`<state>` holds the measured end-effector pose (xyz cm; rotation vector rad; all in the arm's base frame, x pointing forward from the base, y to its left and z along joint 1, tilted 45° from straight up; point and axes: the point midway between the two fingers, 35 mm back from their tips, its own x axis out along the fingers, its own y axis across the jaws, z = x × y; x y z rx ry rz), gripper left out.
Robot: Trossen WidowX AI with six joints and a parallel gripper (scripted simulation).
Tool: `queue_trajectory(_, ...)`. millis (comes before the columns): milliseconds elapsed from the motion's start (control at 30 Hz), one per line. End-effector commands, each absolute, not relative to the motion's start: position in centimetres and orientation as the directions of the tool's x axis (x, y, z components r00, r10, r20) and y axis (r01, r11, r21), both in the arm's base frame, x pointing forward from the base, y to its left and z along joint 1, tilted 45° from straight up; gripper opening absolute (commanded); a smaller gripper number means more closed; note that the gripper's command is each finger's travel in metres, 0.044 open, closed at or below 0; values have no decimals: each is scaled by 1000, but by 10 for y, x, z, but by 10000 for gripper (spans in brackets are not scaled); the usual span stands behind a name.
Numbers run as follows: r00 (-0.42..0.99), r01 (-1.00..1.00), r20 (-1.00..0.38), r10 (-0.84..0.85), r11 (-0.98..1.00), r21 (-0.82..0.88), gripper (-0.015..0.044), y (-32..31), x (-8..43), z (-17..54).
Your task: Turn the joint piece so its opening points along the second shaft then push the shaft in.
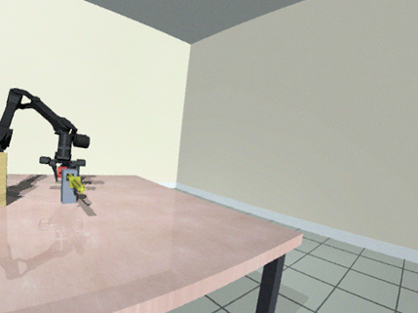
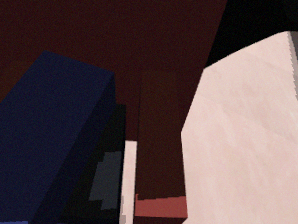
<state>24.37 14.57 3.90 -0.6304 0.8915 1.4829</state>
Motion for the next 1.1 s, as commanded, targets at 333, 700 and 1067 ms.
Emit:
queue_trajectory(333,-119,-988,-825,552,20,156,0,145,244,40)
queue_trajectory(700,-120,-988,-827,550,18,155,0,144,245,40)
queue_trajectory(1067,-121,-987,-826,551,20,158,0,144,244,40)
